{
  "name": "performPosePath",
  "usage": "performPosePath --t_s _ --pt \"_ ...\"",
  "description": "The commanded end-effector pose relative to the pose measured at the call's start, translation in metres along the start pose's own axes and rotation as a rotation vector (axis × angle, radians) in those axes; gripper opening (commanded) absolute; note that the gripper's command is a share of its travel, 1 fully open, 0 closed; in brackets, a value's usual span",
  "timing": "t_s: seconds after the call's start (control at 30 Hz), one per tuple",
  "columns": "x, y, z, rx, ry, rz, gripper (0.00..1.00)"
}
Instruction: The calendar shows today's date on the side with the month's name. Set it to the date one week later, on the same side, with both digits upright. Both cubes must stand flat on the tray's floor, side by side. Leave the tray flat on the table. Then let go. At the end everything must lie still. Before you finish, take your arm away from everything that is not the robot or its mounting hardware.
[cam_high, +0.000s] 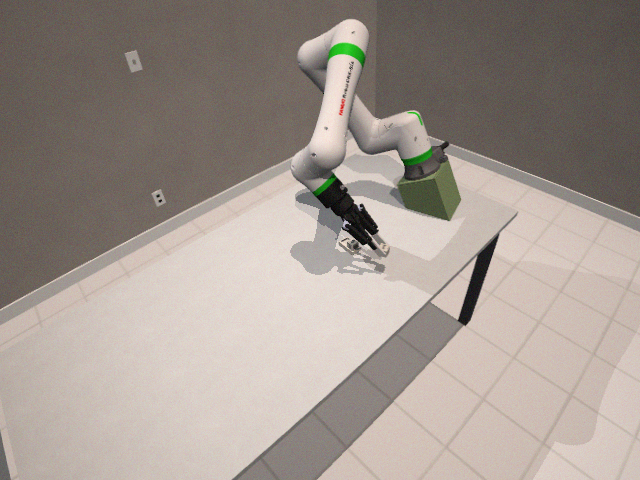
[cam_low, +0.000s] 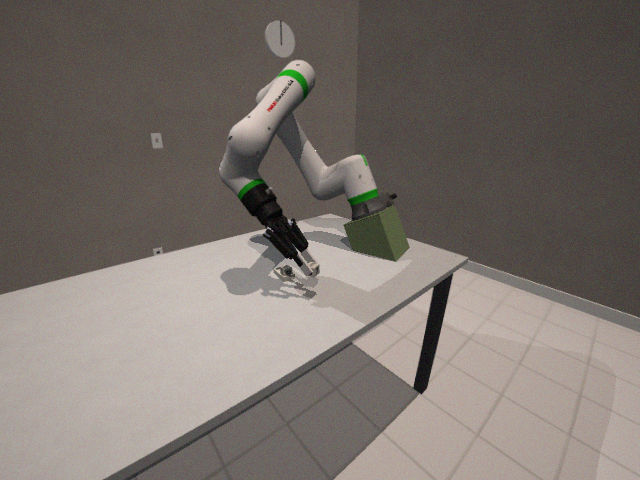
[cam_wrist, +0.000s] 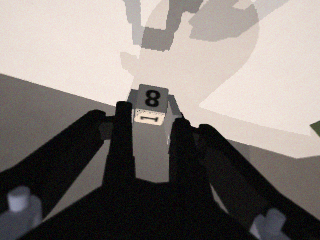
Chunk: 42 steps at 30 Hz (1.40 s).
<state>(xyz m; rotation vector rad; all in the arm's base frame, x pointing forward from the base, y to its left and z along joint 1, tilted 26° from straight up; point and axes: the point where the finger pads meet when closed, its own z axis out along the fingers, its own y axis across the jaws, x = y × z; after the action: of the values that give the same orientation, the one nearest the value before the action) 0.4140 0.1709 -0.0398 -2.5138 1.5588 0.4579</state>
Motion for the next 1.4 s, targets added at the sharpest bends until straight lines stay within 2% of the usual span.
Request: performPosePath --t_s 0.0,0.63,1.37 --pt "0.000 0.000 0.000 0.000 0.000 0.000 0.17" --pt "0.011 0.000 0.011 0.000 0.000 0.000 0.17" --pt "0.035 0.000 0.035 0.000 0.000 0.000 0.17"
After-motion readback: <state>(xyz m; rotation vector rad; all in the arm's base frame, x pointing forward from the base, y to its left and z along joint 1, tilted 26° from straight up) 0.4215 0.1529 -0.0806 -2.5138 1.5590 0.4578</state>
